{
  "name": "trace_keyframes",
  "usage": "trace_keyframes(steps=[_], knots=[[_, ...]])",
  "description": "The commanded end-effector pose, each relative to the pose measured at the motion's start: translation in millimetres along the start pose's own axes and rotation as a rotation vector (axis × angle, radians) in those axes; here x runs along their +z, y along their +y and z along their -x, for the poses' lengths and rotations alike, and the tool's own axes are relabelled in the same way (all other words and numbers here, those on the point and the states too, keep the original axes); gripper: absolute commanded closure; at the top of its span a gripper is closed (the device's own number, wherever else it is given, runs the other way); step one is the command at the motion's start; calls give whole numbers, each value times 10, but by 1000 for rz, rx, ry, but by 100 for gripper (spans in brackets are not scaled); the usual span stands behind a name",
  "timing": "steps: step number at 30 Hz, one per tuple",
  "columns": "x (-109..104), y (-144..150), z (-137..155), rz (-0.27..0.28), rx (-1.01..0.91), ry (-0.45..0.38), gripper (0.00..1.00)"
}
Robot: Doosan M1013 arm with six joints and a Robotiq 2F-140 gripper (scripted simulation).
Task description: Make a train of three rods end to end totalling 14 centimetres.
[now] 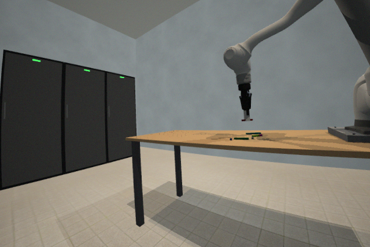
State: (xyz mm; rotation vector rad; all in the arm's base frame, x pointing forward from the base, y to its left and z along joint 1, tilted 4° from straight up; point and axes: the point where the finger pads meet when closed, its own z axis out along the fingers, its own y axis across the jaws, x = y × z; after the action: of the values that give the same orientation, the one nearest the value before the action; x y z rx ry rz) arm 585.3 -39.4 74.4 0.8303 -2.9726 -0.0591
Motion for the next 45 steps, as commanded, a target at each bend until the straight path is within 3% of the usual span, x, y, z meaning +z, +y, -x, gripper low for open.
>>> trace_keyframes(steps=[1,22,31,45], knots=[[-1,233,163,4,-161,-4,97],[52,272,189,5,-188,-4,97],[283,268,191,5,-188,-4,97],[817,260,198,5,-188,-4,97]])
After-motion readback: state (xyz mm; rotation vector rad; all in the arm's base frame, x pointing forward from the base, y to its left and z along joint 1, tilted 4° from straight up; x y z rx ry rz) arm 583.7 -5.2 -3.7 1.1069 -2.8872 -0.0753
